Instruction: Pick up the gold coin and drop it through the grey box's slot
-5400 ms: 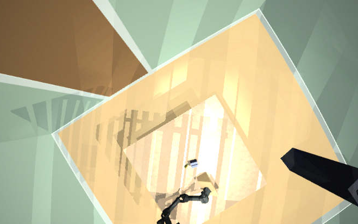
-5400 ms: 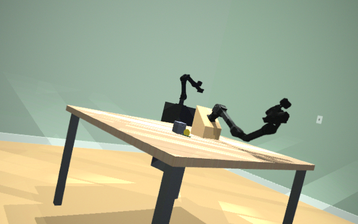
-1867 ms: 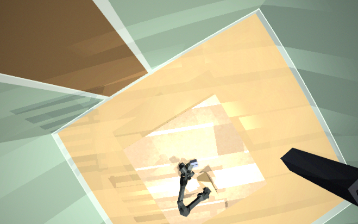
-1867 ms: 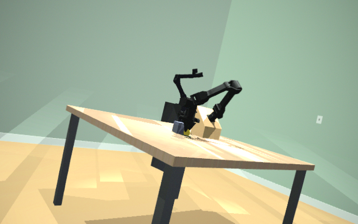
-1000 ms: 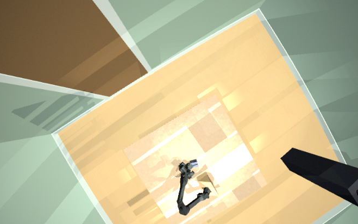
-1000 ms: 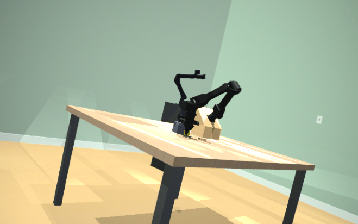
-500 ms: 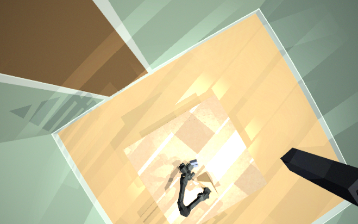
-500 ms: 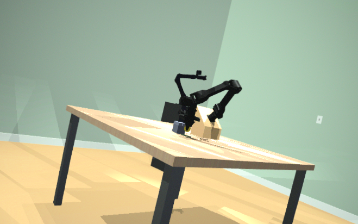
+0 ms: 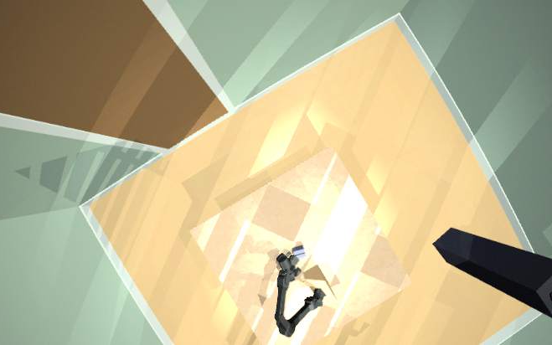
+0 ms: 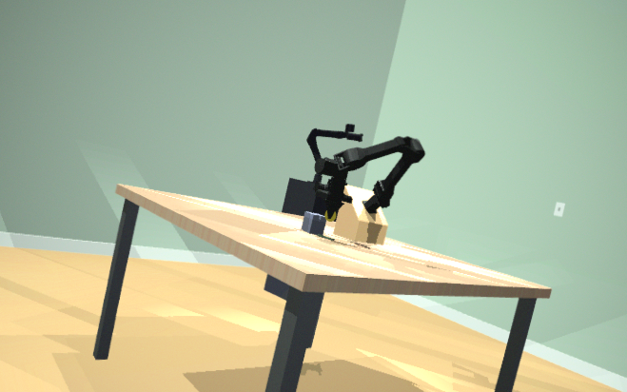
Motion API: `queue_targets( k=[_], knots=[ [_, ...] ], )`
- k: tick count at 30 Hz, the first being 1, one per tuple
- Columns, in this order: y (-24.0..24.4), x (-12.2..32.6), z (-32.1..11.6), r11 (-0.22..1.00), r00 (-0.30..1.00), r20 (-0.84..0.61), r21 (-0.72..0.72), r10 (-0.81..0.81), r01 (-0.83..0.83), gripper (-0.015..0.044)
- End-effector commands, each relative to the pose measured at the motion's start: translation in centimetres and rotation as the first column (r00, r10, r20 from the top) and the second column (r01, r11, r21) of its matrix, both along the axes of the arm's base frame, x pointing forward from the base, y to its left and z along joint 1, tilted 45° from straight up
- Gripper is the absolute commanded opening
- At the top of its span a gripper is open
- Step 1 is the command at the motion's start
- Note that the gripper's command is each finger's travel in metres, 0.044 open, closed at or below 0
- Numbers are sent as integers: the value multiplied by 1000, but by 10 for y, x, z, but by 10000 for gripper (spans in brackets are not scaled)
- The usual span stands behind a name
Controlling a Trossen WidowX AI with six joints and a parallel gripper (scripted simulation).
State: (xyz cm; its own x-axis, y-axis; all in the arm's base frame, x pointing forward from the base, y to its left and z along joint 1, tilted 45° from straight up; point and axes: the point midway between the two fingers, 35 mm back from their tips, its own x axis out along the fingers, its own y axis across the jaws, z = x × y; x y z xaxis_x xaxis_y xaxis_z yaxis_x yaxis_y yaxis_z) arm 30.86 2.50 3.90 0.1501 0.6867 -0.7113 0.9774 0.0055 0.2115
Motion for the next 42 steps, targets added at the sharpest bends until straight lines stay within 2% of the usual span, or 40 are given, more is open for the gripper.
queue_targets(
  k=[1,12,20,29,42],
  knots=[
    [-7,0,9,1000,1000,12,-4,1,-1,0],
    [-19,-6,23,1000,1000,-2,2,-14,14,0],
    [-22,-6,21,979,963,-184,24,-194,202,0],
    [-24,-7,19,919,855,-371,9,-363,394,0],
    [-37,-9,7,917,850,-375,4,-369,399,0]
  ],
)
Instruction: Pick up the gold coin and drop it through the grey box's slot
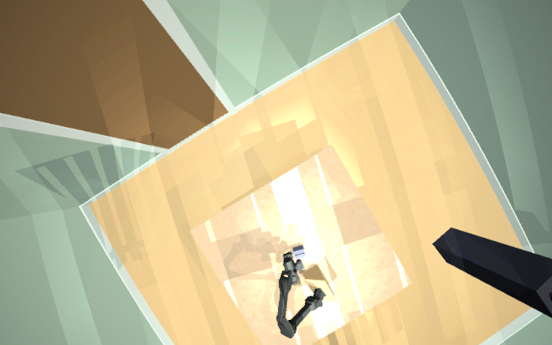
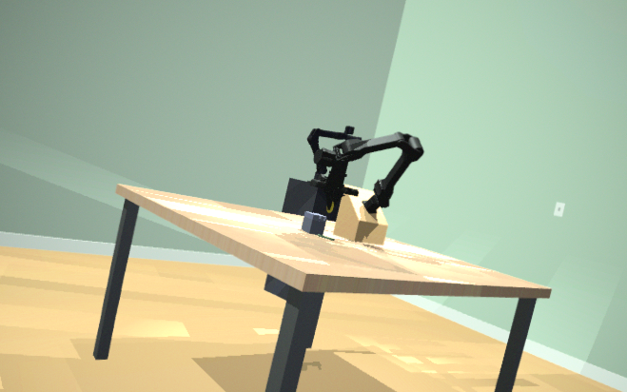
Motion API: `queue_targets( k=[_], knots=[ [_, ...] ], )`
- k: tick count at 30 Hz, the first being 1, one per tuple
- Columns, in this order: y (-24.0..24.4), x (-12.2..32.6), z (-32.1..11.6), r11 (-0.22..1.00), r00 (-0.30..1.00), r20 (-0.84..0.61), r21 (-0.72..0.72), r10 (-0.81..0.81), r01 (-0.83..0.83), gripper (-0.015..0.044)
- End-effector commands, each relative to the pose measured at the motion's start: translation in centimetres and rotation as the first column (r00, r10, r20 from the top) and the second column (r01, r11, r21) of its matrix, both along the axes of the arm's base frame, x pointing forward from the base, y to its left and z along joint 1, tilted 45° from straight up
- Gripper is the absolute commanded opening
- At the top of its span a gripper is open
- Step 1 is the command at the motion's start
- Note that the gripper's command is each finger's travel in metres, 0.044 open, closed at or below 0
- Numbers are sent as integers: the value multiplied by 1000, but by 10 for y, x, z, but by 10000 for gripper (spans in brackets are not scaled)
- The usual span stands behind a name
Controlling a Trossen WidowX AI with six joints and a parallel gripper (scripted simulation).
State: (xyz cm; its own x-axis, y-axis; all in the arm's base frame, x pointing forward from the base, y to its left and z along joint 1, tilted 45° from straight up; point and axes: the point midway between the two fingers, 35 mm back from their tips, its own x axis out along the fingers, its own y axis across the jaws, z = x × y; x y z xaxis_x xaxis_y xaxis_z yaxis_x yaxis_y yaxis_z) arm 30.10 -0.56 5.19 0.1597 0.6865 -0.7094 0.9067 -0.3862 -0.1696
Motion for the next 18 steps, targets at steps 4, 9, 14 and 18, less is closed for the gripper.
queue_targets(
  k=[4,9,14,18],
  knots=[
    [-13,-3,-13,1000,1000,-3,-7,-1,1,0],
    [-22,-6,-22,1000,1000,-4,-8,-1,1,0],
    [-31,-9,-31,1000,1000,-4,-8,-1,1,0],
    [-37,-13,-38,1000,1000,-3,-8,0,0,0]
  ],
)
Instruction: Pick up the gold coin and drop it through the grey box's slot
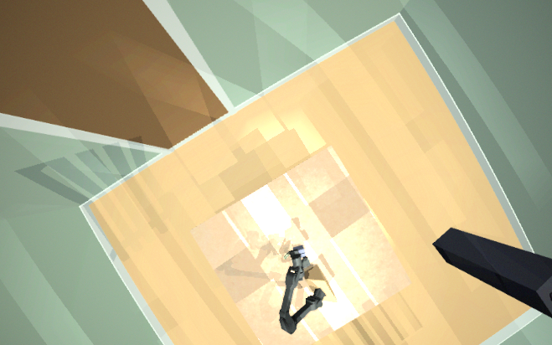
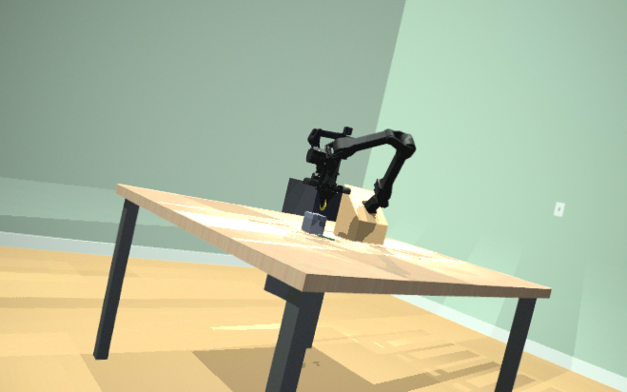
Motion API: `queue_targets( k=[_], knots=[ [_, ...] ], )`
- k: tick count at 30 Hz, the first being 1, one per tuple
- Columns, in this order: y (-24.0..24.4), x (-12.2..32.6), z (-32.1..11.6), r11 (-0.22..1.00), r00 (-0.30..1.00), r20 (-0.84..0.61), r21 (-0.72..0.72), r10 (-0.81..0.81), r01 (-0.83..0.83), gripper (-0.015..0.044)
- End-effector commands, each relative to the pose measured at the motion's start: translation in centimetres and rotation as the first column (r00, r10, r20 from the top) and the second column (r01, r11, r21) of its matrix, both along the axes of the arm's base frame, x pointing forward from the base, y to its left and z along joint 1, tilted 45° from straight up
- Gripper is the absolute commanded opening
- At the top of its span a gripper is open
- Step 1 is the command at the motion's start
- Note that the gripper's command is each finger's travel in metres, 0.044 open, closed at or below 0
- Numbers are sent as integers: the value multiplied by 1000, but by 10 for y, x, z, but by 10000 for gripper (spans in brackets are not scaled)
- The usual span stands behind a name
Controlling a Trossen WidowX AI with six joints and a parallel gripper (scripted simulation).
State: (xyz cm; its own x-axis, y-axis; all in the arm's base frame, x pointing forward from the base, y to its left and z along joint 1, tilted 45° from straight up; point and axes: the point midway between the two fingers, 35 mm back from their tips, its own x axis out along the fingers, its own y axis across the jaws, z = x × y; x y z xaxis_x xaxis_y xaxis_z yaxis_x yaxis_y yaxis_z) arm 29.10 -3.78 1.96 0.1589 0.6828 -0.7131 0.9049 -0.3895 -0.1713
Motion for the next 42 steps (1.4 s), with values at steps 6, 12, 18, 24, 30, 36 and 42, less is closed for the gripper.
queue_targets(
  k=[6,12,18,24,30,36,42],
  knots=[
    [-15,-8,-17,1000,1000,1,-2,3,-3,0],
    [-23,-13,-26,1000,1000,2,0,4,-4,0],
    [-20,-11,-22,1000,1000,0,3,0,0,0],
    [-21,-11,-23,1000,1000,0,3,0,0,0],
    [-22,-13,-25,1000,1000,4,2,4,-4,0],
    [-24,-14,-27,1000,1000,9,1,9,-9,0],
    [-23,-14,-26,1000,1000,4,6,4,-4,0]
  ],
)
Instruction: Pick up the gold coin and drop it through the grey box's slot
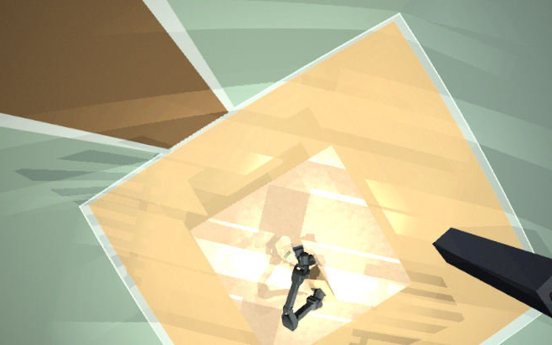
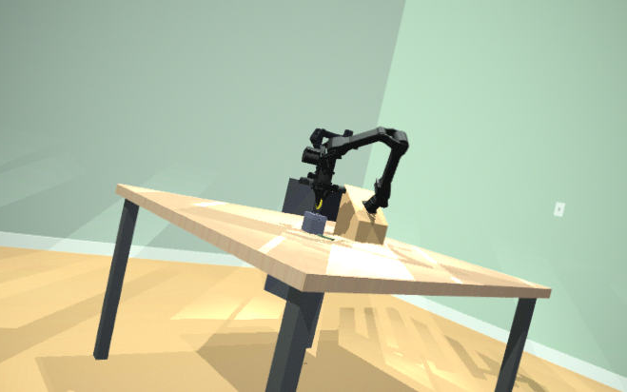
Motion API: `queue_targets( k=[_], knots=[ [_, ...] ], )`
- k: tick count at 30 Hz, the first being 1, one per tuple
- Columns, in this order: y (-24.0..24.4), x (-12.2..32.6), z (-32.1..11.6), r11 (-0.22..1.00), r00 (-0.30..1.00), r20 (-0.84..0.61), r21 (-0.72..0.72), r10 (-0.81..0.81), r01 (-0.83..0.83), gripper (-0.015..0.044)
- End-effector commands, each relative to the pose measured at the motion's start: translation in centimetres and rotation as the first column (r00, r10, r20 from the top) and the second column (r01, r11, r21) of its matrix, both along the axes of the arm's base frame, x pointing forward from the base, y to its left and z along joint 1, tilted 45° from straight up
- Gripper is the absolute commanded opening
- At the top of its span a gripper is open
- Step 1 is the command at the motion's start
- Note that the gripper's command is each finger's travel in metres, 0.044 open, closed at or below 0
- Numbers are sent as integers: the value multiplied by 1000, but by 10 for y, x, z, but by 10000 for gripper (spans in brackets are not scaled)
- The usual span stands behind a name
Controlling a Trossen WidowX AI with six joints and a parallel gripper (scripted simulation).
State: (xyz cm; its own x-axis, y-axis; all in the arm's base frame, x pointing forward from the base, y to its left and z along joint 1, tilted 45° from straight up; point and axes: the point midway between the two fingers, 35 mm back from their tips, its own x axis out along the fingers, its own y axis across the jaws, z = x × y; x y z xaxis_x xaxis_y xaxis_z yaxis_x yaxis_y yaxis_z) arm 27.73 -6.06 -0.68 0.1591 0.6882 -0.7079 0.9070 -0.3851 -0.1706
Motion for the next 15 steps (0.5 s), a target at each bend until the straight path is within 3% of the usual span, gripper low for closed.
queue_targets(
  k=[1,15],
  knots=[
    [0,0,0,1000,1000,0,-1,1,-1,0],
    [4,2,-4,1000,1000,-5,1,-5,5,0]
  ],
)
